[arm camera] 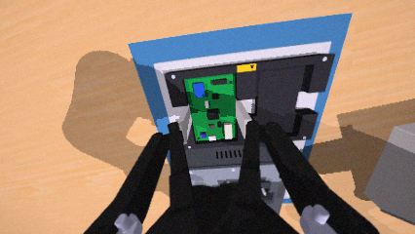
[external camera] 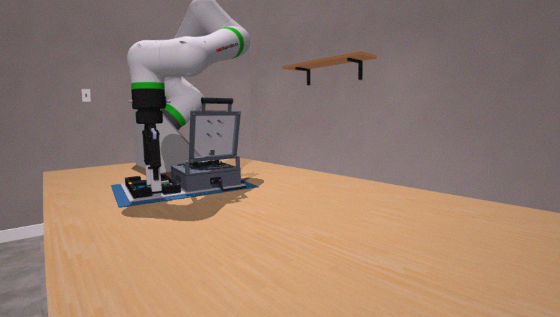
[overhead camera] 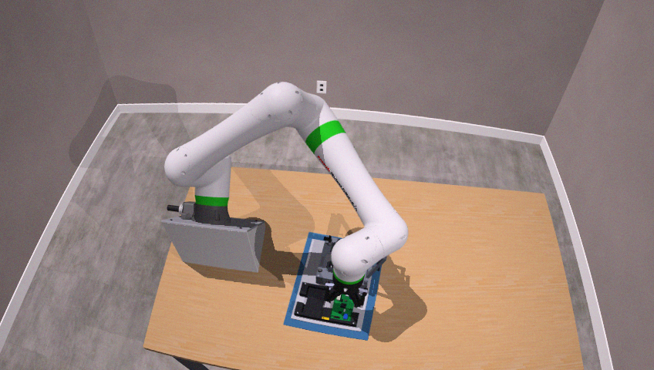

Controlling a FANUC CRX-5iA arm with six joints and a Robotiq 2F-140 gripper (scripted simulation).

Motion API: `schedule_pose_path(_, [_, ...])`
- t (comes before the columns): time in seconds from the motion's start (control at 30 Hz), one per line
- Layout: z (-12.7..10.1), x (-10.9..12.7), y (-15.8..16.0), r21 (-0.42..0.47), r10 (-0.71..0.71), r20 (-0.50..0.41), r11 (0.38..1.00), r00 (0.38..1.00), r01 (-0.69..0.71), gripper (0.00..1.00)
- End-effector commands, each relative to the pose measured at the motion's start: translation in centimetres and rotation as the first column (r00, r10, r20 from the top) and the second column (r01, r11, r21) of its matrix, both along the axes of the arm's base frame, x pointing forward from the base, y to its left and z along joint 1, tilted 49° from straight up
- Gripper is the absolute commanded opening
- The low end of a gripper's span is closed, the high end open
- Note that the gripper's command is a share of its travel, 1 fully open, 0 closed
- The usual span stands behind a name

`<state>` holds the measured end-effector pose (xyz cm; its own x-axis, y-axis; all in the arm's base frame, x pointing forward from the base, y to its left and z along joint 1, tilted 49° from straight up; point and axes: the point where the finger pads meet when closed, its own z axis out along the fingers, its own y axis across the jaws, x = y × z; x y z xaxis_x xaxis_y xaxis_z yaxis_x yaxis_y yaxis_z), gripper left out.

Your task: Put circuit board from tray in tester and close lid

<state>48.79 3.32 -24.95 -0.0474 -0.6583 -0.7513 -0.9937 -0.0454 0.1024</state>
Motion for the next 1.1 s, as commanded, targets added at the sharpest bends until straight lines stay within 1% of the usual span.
schedule_pose_path(0.0, [0.0, 0.01, -0.02, 0.0, 0.0, 0.0, 1.0, 1.0, 0.0, 0.47])
schedule_pose_path(0.23, [0.0, 0.01, -0.02, 0.0, 0.0, 0.0, 1.0, 1.0, 0.0, 0.47])
schedule_pose_path(0.27, [0.0, 0.01, -0.02, 0.0, 0.0, 0.0, 1.0, 1.0, 0.0, 0.46])
schedule_pose_path(1.07, [0.0, 0.01, -0.02, 0.0, 0.0, 0.0, 1.0, 1.0, 0.0, 0.46])
